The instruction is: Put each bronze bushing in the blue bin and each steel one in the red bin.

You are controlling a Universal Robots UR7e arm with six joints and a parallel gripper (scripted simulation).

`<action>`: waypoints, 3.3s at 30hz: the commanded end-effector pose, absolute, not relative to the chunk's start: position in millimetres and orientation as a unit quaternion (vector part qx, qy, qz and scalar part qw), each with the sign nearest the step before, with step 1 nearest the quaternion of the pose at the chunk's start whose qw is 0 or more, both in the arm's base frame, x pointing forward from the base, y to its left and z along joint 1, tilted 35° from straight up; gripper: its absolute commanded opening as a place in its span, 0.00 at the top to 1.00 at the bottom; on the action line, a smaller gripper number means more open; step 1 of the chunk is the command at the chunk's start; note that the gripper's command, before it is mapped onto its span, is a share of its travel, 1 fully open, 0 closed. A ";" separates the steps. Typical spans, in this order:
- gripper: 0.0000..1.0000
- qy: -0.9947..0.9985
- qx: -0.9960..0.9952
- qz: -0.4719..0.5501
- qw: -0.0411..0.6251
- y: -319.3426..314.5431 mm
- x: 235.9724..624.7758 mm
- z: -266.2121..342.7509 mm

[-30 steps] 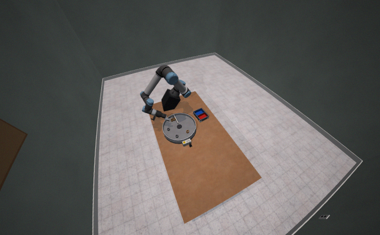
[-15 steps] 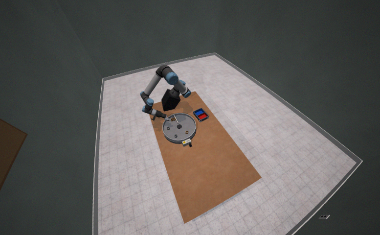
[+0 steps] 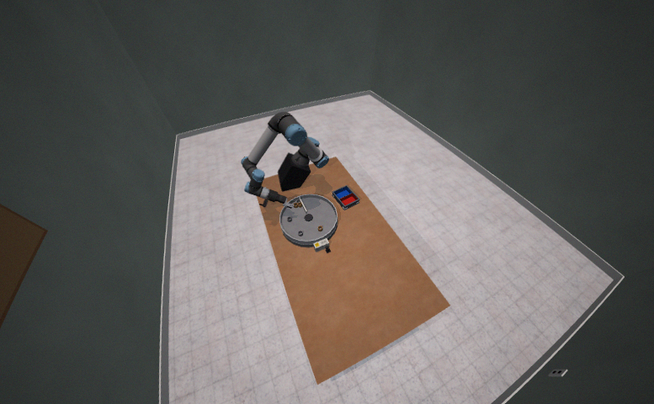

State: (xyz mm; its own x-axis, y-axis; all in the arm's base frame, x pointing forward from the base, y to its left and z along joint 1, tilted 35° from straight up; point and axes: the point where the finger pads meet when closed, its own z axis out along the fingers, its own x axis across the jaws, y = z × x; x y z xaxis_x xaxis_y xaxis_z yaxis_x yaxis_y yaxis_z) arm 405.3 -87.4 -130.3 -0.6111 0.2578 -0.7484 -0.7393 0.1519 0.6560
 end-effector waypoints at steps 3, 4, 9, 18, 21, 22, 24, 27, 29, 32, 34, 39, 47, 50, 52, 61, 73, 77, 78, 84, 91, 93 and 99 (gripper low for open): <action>0.00 0.645 -0.187 0.623 0.400 -88.0 405.4 -130.0; 0.00 0.645 -0.187 0.623 0.400 -88.0 405.4 -130.0; 0.00 0.645 -0.187 0.623 0.400 -88.0 405.4 -130.0; 0.00 0.645 -0.187 0.623 0.400 -88.0 405.4 -130.0; 0.00 0.645 -0.187 0.623 0.400 -88.0 405.4 -130.0; 0.00 0.645 -0.187 0.623 0.400 -88.0 405.4 -130.0; 0.00 0.645 -0.187 0.623 0.400 -88.0 405.4 -130.0; 0.00 0.645 -0.187 0.623 0.400 -88.0 405.4 -130.0; 0.00 0.645 -0.187 0.623 0.400 -88.0 405.4 -130.0; 0.00 0.645 -0.187 0.623 0.400 -88.0 405.4 -130.0; 0.00 0.645 -0.187 0.623 0.400 -88.0 405.4 -130.0; 0.00 0.645 -0.187 0.623 0.400 -88.0 405.4 -130.0; 0.00 0.645 -0.187 0.623 0.400 -88.0 405.4 -130.0; 0.00 0.645 -0.187 0.623 0.400 -88.0 405.4 -130.0; 0.00 0.645 -0.187 0.623 0.400 -88.0 405.4 -130.0; 0.00 0.645 -0.187 0.623 0.400 -88.0 405.4 -130.0; 0.00 0.645 -0.187 0.623 0.400 -88.0 405.4 -130.0; 0.00 0.645 -0.187 0.623 0.400 -88.0 405.4 -130.1; 0.00 0.645 -0.187 0.623 0.400 -88.0 405.4 -130.1; 0.00 0.645 -0.187 0.623 0.400 -88.0 405.4 -130.1; 0.00 0.645 -0.187 0.623 0.400 -88.0 405.4 -130.1; 0.00 0.645 -0.187 0.623 0.400 -88.0 405.4 -130.1; 0.00 0.645 -0.187 0.623 0.400 -88.0 405.4 -130.1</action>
State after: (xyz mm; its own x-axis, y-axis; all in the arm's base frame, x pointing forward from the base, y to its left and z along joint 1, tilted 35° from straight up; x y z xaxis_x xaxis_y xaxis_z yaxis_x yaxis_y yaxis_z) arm 405.3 -87.4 -130.3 -0.6111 0.2578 -0.7484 -0.7393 0.1519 0.6560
